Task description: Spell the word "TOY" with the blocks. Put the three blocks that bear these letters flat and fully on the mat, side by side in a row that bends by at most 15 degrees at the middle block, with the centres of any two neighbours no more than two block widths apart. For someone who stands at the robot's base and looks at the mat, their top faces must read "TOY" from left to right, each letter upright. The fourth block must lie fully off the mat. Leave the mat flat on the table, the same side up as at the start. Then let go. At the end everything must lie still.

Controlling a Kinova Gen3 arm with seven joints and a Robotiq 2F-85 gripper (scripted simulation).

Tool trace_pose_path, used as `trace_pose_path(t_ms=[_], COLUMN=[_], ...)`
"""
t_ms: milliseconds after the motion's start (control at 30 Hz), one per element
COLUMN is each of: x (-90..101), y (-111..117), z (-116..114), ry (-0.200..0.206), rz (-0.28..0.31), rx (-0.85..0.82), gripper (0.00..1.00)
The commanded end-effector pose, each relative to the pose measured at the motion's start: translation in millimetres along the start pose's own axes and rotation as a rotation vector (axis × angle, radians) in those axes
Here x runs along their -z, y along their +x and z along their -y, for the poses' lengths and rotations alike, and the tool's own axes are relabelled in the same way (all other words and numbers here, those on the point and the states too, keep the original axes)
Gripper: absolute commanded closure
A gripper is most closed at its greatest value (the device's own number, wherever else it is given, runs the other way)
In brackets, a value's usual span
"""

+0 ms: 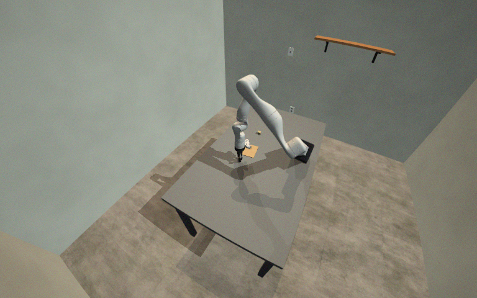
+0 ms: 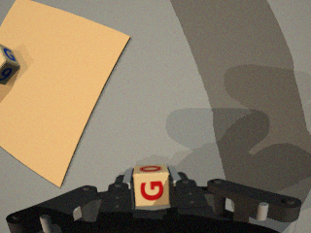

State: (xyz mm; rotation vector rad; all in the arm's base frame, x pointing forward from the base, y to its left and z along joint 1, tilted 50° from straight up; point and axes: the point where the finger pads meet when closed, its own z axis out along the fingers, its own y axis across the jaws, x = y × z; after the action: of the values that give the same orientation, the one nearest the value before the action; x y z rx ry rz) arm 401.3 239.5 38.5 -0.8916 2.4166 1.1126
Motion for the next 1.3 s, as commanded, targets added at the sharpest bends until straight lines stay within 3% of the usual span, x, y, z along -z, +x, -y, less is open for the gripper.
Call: trace_pose_path(t_ms=[0,1000,1267], x=[0.3,0.6,25.2], y=[0,0,0], z=[0,0,0], ry=[0.001,0.001,0.001], rz=[0.001,0.001,0.001], rx=[0.000,0.000,0.000], gripper=[0.79,0.79,0.79])
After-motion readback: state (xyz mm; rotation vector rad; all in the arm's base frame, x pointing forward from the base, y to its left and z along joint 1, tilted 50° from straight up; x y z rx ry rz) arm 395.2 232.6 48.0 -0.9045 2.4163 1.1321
